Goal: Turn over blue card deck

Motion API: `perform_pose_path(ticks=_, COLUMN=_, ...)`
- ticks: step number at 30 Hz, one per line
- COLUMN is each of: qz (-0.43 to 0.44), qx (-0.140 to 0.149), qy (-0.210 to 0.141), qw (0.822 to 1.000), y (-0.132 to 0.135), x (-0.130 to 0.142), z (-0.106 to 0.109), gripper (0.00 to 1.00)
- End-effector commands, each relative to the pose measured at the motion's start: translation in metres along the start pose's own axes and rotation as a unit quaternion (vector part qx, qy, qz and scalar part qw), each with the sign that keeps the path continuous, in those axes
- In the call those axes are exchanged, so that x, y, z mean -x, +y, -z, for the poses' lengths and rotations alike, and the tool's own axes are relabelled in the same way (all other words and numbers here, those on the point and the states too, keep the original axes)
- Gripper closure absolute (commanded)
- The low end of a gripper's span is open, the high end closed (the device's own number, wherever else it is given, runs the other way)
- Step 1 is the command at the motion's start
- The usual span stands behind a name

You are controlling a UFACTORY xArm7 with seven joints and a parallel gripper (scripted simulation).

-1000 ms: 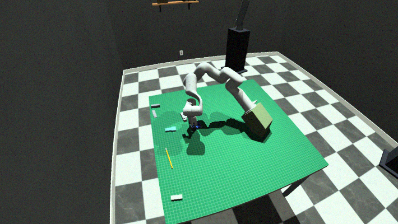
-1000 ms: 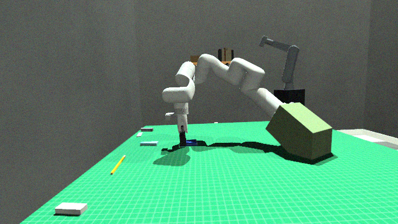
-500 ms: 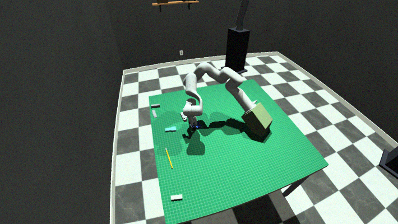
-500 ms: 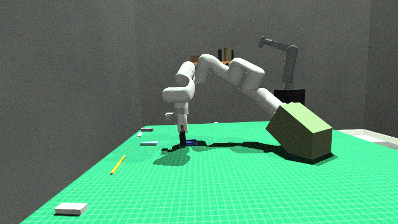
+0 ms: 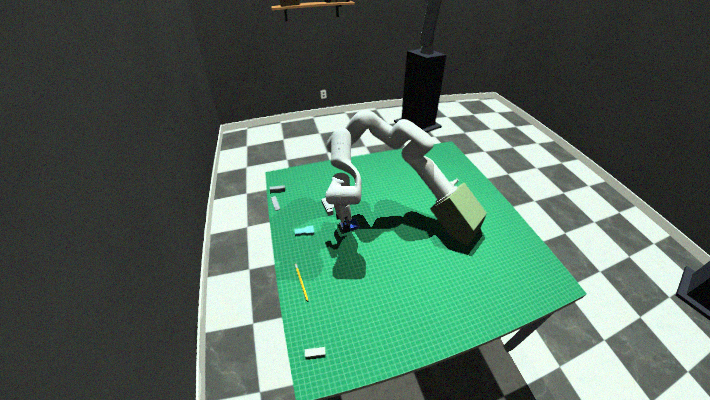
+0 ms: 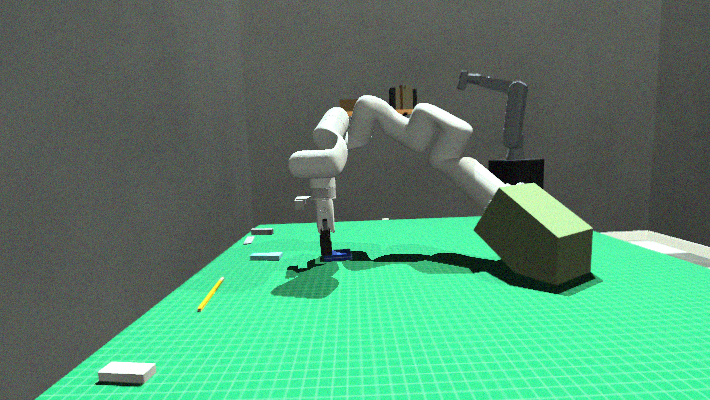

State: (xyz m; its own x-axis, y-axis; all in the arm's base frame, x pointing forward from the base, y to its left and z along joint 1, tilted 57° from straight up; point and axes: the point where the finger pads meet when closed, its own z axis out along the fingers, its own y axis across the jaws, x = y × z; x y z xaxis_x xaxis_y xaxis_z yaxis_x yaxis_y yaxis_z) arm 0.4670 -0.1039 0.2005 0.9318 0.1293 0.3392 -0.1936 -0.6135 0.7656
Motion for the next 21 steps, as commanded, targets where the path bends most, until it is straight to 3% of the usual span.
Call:
perform_pose_path(ticks=1, qz=0.000, qx=-0.001, qy=0.002, qw=1.000, y=-0.001, x=-0.001, z=0.009, gripper=0.00)
perform_pose_path(ticks=21, qz=0.000, qx=-0.001, qy=0.002, qw=1.000, y=-0.001, x=-0.001, z=0.044, gripper=0.00)
